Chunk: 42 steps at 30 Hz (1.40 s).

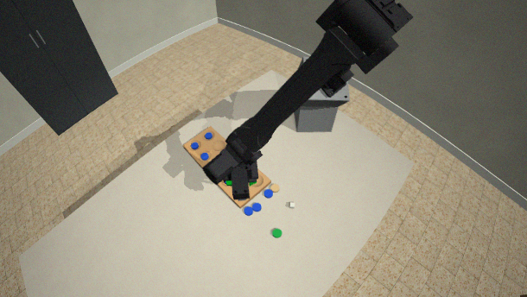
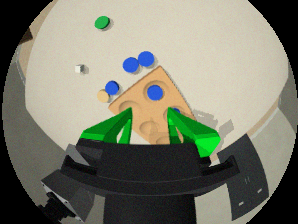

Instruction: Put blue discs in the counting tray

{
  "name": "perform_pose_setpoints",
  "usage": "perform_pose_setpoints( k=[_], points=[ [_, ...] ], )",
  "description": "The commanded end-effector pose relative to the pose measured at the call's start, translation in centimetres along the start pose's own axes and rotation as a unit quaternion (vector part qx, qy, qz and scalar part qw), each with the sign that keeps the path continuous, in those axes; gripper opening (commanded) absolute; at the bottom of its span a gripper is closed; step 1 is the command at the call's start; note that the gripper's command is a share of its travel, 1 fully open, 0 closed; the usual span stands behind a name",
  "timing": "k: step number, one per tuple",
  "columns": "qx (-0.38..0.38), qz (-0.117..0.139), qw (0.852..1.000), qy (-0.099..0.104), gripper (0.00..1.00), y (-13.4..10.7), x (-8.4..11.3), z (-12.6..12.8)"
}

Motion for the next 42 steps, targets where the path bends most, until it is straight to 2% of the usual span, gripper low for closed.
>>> perform_pose_setpoints(
  k=[1,3,4,7,8,11,12,14,15,17,18,20,21,23,24,25,26,28,31,34,42],
  points=[
    [-0.072,-0.014,0.997,-0.008,0.46,1.3,0.4,1.1],
    [-0.072,-0.014,0.997,-0.008,0.46,1.3,0.4,1.1],
    [-0.110,-0.014,0.994,-0.007,0.46,1.6,0.3,1.5],
    [-0.110,-0.014,0.994,-0.007,0.46,1.6,0.3,1.5],
    [-0.148,-0.014,0.989,-0.006,0.46,1.9,0.2,1.9],
    [-0.148,-0.014,0.989,-0.006,0.46,1.9,0.2,1.9],
    [-0.185,-0.014,0.983,-0.005,0.46,2.1,0.2,2.2],
    [-0.185,-0.014,0.983,-0.005,0.46,2.1,0.2,2.2],
    [-0.221,-0.015,0.975,-0.005,0.46,2.4,0.1,2.6],
    [-0.221,-0.015,0.975,-0.005,0.46,2.4,0.1,2.6],
    [-0.255,-0.015,0.967,-0.004,0.46,2.6,0.0,2.9],
    [-0.255,-0.015,0.967,-0.004,0.46,2.6,0.0,2.9],
    [-0.286,-0.015,0.958,-0.003,0.46,2.8,-0.1,3.2],
    [-0.286,-0.015,0.958,-0.003,0.46,2.8,-0.1,3.2],
    [-0.315,-0.015,0.949,-0.002,0.46,3.0,-0.1,3.5],
    [-0.315,-0.015,0.949,-0.002,0.46,3.0,-0.1,3.5],
    [-0.340,-0.015,0.940,-0.002,0.46,3.2,-0.2,3.8],
    [-0.340,-0.015,0.940,-0.002,0.46,3.2,-0.2,3.8],
    [-0.395,-0.015,0.918,0.000,0.46,3.6,-0.3,4.3],
    [-0.420,-0.015,0.907,0.000,0.46,3.8,-0.3,4.6],
    [-0.427,-0.008,0.904,0.001,0.46,3.5,-0.7,4.7]
  ],
)
Point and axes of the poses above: the point where the finger pads meet when closed, its own x axis back along the fingers, its own z axis across the jaws, y = z × x, the point moved 10 cm from there along x, back along the fingers, and after that the axes turned 11 degrees about -x, right-handed, at the moved point
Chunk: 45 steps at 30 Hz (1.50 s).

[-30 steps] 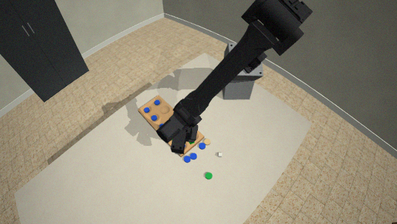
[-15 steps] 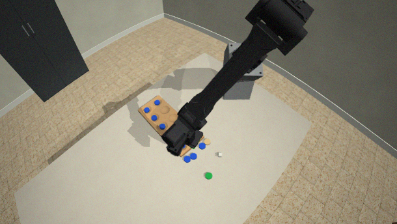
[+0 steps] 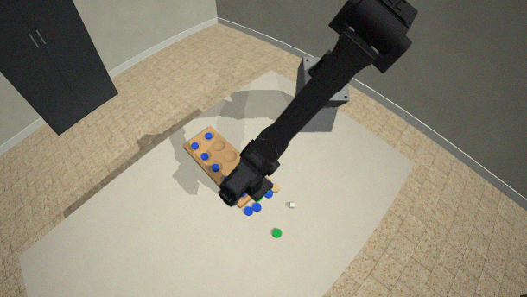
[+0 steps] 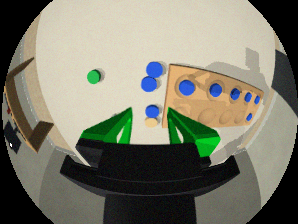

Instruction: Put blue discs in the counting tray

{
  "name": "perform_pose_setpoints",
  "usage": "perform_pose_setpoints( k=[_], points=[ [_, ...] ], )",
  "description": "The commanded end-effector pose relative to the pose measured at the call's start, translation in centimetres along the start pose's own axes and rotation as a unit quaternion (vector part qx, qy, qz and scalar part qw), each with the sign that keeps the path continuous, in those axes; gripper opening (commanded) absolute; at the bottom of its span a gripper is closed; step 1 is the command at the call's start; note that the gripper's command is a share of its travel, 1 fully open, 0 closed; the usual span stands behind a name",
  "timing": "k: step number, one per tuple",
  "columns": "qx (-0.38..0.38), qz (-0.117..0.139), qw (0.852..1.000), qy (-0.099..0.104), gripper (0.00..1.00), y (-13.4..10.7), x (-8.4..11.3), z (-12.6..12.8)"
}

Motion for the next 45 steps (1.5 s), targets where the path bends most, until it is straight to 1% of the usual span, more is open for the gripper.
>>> perform_pose_setpoints(
  k=[1,6,11,25,37,45],
  points=[
    [-0.007,-0.007,1.000,0.004,0.46,-0.1,0.3,0.7],
    [-0.007,-0.009,1.000,0.005,0.46,0.1,0.1,0.8],
    [-0.009,-0.002,1.000,0.002,0.46,0.0,-0.5,0.5],
    [-0.007,-0.009,1.000,0.005,0.46,0.7,-1.1,0.8],
    [-0.007,-0.008,1.000,0.004,0.46,0.7,-2.1,0.8],
    [-0.008,-0.007,1.000,0.004,0.46,0.6,-3.3,0.8]
  ],
)
Point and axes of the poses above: the point where the finger pads meet when closed, its own x axis back along the fingers, its own z axis across the jaws, y = z × x, the point moved 10 cm from there along x, back along the fingers, and after that the axes turned 11 degrees about -x, right-handed, at the moved point
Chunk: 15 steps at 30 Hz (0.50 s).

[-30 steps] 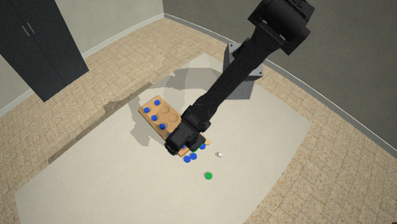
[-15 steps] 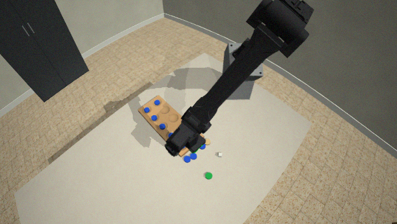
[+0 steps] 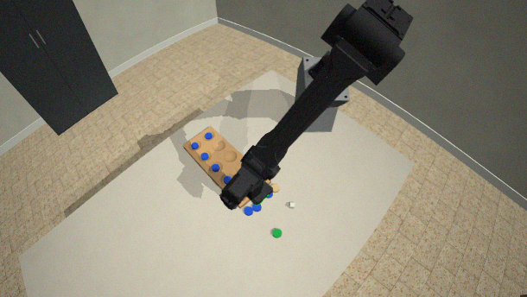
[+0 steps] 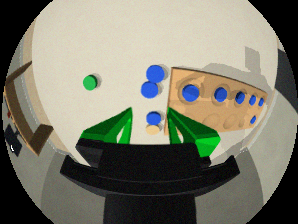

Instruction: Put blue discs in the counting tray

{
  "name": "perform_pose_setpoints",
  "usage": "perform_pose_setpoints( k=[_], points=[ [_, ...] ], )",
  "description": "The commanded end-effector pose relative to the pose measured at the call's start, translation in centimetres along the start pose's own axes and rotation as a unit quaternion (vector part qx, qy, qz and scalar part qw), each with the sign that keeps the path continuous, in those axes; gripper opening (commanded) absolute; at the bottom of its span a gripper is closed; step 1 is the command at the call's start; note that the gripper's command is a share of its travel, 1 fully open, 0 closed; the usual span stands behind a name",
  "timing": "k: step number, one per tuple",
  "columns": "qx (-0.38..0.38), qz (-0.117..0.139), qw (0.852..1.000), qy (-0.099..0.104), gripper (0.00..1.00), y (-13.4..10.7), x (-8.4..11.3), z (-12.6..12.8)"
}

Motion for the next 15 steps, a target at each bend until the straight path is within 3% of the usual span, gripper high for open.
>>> perform_pose_setpoints(
  k=[1,15],
  points=[
    [0.003,-0.002,1.000,0.004,0.46,0.4,-1.2,0.6],
    [0.002,-0.001,1.000,0.003,0.46,0.2,-3.2,0.6]
  ],
)
Point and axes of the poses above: the point where the finger pads meet when closed, its own x axis back along the fingers, its own z axis across the jaws, y = z × x, the point moved 10 cm from there along x, back along the fingers, and after that the axes turned 11 degrees about -x, right-handed, at the moved point
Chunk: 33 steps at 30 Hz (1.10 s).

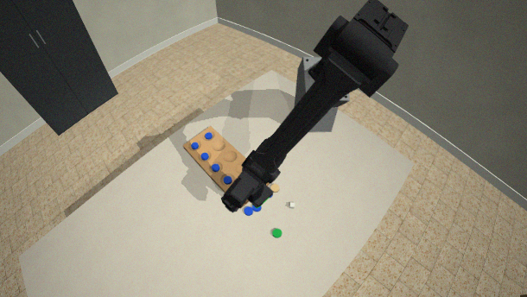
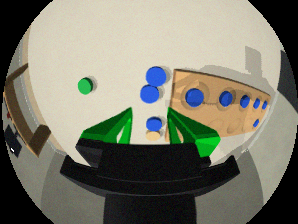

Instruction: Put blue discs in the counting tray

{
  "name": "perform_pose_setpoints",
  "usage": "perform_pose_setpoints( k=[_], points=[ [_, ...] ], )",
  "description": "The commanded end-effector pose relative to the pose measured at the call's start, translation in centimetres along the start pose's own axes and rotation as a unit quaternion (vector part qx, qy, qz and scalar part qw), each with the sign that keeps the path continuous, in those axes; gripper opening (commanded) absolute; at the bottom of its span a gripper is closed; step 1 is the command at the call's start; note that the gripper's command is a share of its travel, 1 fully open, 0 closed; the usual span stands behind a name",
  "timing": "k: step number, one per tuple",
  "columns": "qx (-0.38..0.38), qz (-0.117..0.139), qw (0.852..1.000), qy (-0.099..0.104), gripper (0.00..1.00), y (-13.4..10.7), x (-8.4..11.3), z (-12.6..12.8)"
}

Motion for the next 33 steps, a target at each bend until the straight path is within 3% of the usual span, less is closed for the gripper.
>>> perform_pose_setpoints(
  k=[1,33],
  points=[
    [0.002,-0.001,1.000,0.004,0.46,0.3,-1.3,0.6],
    [0.001,0.001,1.000,0.003,0.46,0.0,-5.2,0.5]
  ],
)
Point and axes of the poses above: the point where the finger pads meet when closed, its own x axis back along the fingers, its own z axis across the jaws, y = z × x, the point moved 10 cm from there along x, back along the fingers, and after that the axes turned 11 degrees about -x, right-handed, at the moved point
